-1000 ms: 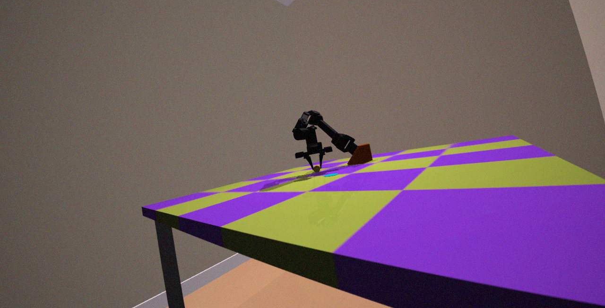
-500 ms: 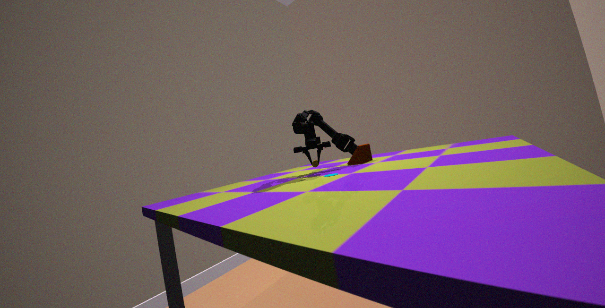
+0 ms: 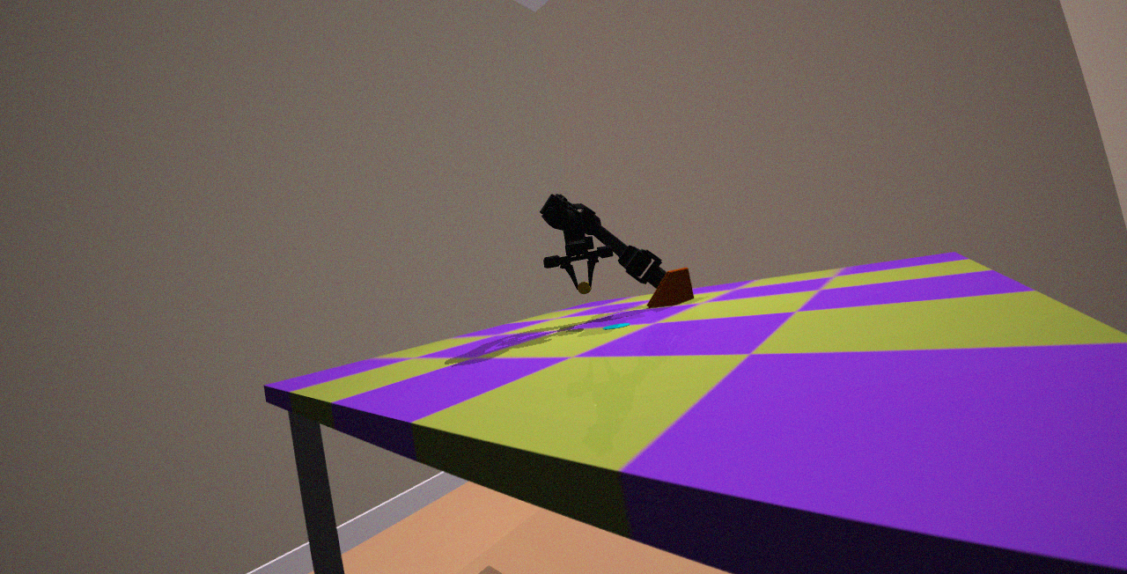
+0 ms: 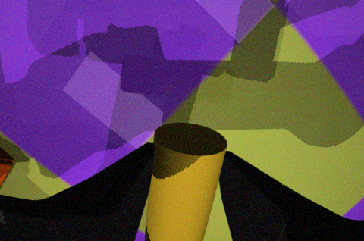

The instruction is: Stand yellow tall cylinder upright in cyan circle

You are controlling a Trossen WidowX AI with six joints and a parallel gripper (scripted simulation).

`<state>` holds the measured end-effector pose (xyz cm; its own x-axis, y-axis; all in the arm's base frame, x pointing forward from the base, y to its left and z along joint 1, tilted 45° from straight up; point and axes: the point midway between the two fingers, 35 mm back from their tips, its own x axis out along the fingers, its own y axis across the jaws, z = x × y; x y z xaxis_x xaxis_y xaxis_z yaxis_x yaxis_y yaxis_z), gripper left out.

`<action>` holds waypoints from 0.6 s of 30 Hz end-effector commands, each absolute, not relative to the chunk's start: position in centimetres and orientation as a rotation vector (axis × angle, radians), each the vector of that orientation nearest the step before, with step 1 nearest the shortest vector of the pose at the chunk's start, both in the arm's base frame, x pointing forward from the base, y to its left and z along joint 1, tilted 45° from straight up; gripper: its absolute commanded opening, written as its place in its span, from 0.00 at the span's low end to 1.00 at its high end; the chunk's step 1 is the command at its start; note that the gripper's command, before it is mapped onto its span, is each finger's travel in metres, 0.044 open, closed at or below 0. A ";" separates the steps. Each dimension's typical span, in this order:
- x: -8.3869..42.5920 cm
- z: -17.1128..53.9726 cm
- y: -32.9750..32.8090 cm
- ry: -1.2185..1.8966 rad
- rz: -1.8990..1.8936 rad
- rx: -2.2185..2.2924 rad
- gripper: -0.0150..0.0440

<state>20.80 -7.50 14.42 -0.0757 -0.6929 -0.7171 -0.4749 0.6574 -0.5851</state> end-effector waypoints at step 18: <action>22.0 16.7 -4.2 1.744 -0.201 -0.988 0.43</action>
